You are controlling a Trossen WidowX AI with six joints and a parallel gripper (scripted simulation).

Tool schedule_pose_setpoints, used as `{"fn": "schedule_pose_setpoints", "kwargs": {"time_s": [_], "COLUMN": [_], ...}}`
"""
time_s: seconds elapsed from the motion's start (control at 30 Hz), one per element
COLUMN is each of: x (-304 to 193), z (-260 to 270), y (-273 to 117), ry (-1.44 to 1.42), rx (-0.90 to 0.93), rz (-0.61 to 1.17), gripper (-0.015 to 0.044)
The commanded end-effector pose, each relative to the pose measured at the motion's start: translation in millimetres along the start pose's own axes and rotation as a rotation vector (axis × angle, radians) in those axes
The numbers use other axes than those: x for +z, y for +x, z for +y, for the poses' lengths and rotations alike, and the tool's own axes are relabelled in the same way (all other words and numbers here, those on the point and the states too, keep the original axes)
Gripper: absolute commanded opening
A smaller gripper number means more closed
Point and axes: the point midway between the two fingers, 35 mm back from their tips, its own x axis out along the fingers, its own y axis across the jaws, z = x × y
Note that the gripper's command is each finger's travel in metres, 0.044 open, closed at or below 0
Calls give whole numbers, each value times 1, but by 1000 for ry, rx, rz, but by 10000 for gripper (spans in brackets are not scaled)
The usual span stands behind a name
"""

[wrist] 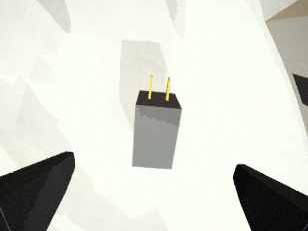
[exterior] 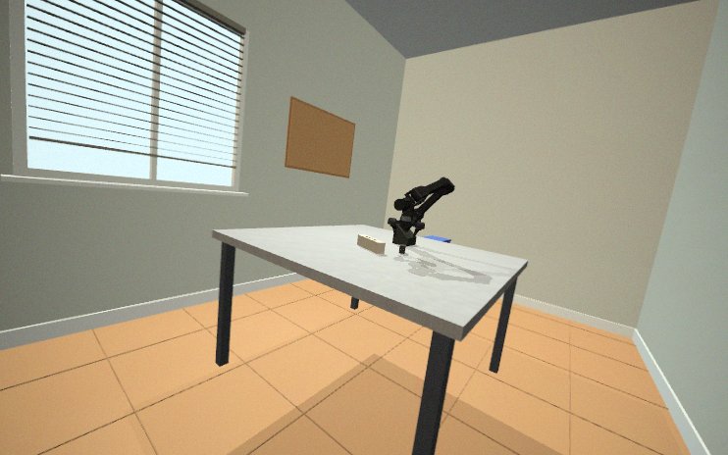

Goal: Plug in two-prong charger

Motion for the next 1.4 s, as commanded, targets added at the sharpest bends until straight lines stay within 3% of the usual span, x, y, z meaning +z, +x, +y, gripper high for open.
{"fn": "schedule_pose_setpoints", "kwargs": {"time_s": [0.0,1.37], "x": [-2,1], "z": [1,1], "y": [4,65], "ry": [12,12], "rx": [8,10], "rz": [6,5], "gripper": [440,440]}}
